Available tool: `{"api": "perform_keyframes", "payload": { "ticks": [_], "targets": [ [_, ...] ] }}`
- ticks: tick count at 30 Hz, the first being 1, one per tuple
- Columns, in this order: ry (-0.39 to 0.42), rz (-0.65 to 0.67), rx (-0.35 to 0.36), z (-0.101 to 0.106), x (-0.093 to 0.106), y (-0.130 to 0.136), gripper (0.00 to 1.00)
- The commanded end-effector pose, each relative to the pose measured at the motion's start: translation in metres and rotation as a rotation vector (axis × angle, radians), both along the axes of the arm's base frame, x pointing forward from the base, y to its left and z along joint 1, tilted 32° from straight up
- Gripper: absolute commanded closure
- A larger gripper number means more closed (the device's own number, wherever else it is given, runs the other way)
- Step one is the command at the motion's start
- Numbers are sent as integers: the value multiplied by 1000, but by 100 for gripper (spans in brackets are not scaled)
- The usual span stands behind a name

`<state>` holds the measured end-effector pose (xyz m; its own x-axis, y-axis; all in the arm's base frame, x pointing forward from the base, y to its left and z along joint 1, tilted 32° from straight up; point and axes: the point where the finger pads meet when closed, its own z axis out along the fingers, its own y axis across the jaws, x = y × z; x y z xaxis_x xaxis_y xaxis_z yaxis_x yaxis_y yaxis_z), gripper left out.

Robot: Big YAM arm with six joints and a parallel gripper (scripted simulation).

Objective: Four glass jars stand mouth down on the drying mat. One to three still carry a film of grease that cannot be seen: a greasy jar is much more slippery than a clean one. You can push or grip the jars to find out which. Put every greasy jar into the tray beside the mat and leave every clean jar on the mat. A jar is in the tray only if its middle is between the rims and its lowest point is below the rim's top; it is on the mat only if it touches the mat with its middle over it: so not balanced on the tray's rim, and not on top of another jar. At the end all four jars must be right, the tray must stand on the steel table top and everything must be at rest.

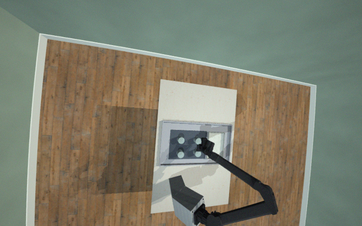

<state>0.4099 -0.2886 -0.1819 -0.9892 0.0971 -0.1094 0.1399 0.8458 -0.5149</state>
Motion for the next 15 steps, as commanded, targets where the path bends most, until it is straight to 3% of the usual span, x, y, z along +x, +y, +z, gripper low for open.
{"api": "perform_keyframes", "payload": {
  "ticks": [1, 15],
  "targets": [
    [-7, 1, -3, 0, 9, -2, 100],
    [-7, 1, -3, 1, 11, -2, 100]
  ]
}}
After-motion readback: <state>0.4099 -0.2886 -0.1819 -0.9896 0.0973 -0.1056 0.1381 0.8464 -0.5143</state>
